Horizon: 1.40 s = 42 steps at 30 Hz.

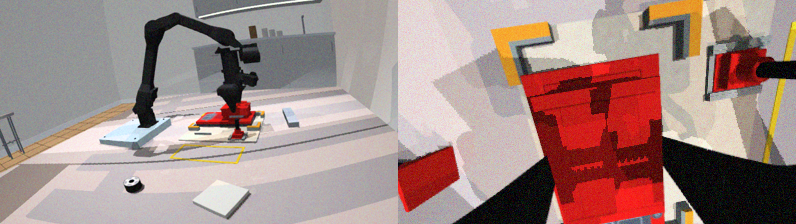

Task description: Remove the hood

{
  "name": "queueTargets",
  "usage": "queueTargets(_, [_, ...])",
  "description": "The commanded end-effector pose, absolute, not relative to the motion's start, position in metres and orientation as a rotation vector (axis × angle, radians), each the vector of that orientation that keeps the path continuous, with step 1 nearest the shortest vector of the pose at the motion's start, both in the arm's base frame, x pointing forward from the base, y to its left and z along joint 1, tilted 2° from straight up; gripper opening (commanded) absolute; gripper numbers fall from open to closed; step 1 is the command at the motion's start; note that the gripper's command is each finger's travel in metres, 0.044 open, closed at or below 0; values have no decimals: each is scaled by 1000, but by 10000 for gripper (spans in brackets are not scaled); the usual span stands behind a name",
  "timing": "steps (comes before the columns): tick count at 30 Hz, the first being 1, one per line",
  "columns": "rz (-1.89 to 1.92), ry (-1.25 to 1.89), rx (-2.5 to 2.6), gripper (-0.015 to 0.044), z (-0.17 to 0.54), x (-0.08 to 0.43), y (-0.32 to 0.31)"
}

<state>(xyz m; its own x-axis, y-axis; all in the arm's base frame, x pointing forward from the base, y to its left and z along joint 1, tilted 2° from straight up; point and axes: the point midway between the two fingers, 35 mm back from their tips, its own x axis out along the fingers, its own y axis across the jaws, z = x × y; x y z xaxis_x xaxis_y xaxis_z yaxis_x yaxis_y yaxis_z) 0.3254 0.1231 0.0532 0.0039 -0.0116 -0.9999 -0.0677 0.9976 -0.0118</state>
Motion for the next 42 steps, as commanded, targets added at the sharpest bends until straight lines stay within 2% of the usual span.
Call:
queueTargets(1, [46, 1565, -60, 0, 57, 326, 124])
queueTargets(33, [45, 1567, -64, 0, 105, 326, 123])
queueTargets(42, [43, 1566, -65, 0, 107, 335, 88])
